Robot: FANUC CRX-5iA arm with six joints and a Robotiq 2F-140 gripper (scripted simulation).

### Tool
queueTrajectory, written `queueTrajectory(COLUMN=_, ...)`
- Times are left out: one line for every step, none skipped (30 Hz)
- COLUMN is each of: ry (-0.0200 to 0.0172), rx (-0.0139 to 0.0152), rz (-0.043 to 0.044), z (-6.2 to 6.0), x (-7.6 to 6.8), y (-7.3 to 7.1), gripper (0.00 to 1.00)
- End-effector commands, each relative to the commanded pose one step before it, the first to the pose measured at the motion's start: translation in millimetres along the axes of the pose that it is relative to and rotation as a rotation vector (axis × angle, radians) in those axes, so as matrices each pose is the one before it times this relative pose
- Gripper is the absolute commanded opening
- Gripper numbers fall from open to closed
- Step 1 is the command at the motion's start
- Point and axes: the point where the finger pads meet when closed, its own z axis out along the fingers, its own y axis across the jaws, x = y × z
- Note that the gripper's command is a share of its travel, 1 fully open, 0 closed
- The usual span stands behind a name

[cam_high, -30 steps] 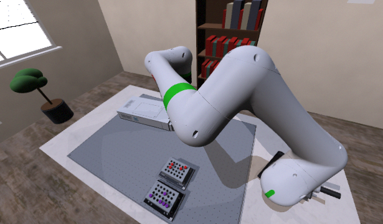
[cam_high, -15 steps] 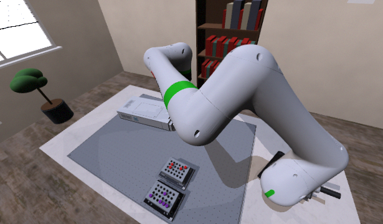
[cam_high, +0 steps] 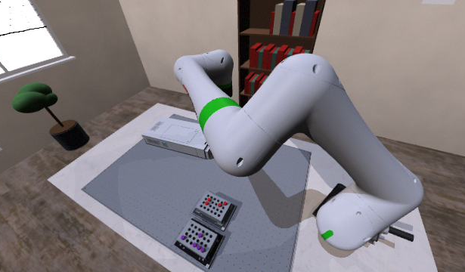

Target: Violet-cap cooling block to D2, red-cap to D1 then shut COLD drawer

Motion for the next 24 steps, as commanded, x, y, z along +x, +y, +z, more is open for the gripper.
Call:
queueTrajectory(ry=0.00167, rx=0.00099, rz=-0.00019, z=-1.13, x=0.32, y=-0.14, gripper=0.1)
queueTrajectory(ry=0.0, rx=0.0, rz=0.0, z=0.0, x=0.0, y=0.0, gripper=0.1)
queueTrajectory(ry=0.0, rx=0.0, rz=0.0, z=0.0, x=0.0, y=0.0, gripper=0.1)
queueTrajectory(ry=0.0, rx=0.0, rz=0.0, z=0.0, x=0.0, y=0.0, gripper=0.1)
queueTrajectory(ry=0.0, rx=0.0, rz=0.0, z=0.0, x=0.0, y=0.0, gripper=0.1)
queueTrajectory(ry=0.0, rx=0.0, rz=0.0, z=0.0, x=0.0, y=0.0, gripper=0.1)
queueTrajectory(ry=-0.0001, rx=-0.00002, rz=0.00007, z=-1.49, x=0.04, y=3.7, gripper=0.35)
queueTrajectory(ry=0.0, rx=-0.00001, rz=0.0, z=-1.51, x=0.0, y=3.7, gripper=0.35)
queueTrajectory(ry=0.0, rx=0.0, rz=0.0, z=0.0, x=0.0, y=0.0, gripper=0.35)
queueTrajectory(ry=0.0, rx=0.0, rz=0.0, z=0.0, x=0.0, y=0.0, gripper=0.35)
queueTrajectory(ry=0.0, rx=-0.00001, rz=0.0, z=-1.51, x=0.0, y=3.71, gripper=0.35)
queueTrajectory(ry=0.0, rx=-0.00001, rz=0.0, z=-1.51, x=0.0, y=3.7, gripper=0.35)
queueTrajectory(ry=0.0, rx=-0.00001, rz=0.0, z=-1.51, x=0.0, y=3.7, gripper=0.35)
queueTrajectory(ry=0.0, rx=-0.00001, rz=0.0, z=-1.51, x=0.0, y=3.7, gripper=0.35)
queueTrajectory(ry=0.0, rx=-0.00001, rz=0.0, z=-1.51, x=0.0, y=3.7, gripper=0.35)
queueTrajectory(ry=0.0, rx=-0.00001, rz=0.0, z=-1.51, x=0.0, y=3.7, gripper=0.35)
queueTrajectory(ry=0.0, rx=-0.00001, rz=0.0, z=-1.51, x=0.0, y=3.7, gripper=0.35)
queueTrajectory(ry=0.0, rx=-0.00001, rz=0.0, z=-1.51, x=0.0, y=3.7, gripper=0.35)
queueTrajectory(ry=0.0, rx=-0.00001, rz=0.0, z=-1.51, x=0.0, y=3.7, gripper=0.35)
queueTrajectory(ry=0.0, rx=-0.00001, rz=0.0, z=-1.51, x=0.0, y=3.7, gripper=0.35)
queueTrajectory(ry=0.0, rx=-0.00001, rz=0.0, z=-1.51, x=0.0, y=3.7, gripper=0.35)
queueTrajectory(ry=0.0, rx=-0.00001, rz=0.0, z=-1.51, x=0.0, y=3.7, gripper=0.35)
queueTrajectory(ry=0.0, rx=-0.00001, rz=0.0, z=-1.51, x=0.0, y=3.7, gripper=0.35)
queueTrajectory(ry=0.0, rx=-0.00001, rz=0.0, z=-1.51, x=0.0, y=3.7, gripper=0.35)
